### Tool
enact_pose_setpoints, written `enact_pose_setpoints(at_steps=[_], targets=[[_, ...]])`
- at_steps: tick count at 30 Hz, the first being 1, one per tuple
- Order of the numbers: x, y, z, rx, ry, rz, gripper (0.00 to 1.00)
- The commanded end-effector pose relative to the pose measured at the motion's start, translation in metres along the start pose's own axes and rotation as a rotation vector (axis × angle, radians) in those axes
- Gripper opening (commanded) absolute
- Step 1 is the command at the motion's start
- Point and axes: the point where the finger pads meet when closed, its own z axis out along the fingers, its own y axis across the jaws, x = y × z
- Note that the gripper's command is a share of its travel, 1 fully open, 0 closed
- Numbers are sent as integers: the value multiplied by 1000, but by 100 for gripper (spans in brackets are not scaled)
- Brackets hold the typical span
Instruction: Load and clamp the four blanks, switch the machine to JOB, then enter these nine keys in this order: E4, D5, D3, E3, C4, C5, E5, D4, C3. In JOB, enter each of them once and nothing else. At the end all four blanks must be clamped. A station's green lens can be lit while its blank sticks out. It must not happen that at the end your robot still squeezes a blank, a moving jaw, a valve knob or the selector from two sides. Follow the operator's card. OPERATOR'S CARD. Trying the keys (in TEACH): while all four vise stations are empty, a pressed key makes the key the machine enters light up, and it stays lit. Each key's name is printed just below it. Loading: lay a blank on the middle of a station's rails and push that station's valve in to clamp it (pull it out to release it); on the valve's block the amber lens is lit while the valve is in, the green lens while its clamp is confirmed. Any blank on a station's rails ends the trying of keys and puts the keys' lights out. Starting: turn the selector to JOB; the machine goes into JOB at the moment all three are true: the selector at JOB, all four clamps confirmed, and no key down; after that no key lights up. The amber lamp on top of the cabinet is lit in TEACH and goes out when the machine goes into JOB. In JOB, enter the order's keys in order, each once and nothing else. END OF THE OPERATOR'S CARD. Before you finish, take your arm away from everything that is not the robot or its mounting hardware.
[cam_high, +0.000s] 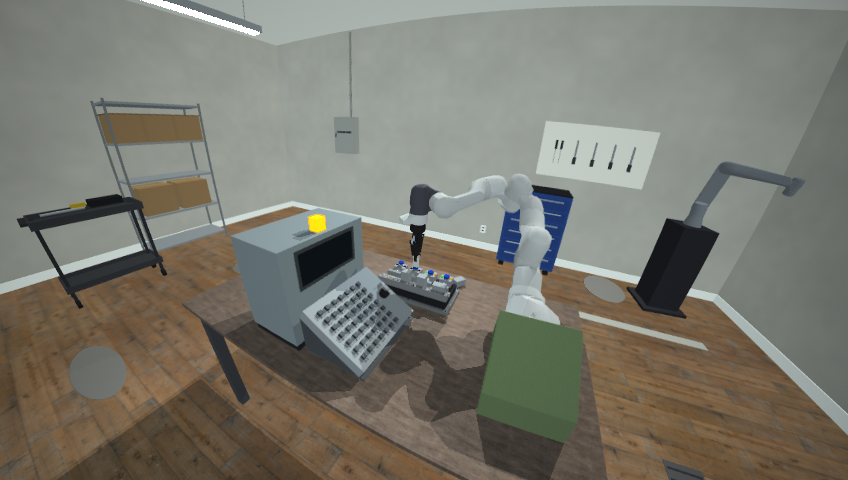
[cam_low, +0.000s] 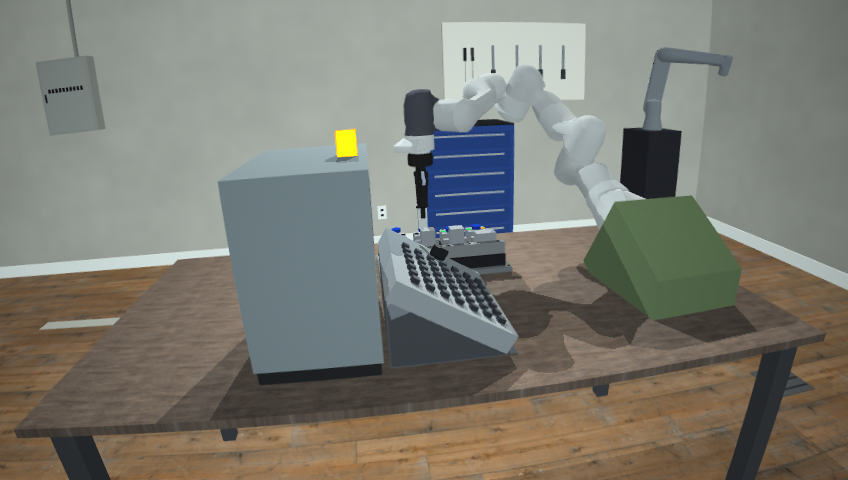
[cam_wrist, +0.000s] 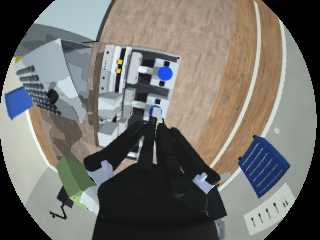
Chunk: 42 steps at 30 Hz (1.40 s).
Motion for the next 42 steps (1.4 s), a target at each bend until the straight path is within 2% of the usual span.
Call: enact_pose_setpoints(at_steps=[1, 22, 42], targets=[[0, -1, 1, -1, -1, 2, 0], [0, -1, 11, -1, -1, 2, 0], [0, -1, 11, -1, -1, 2, 0]])
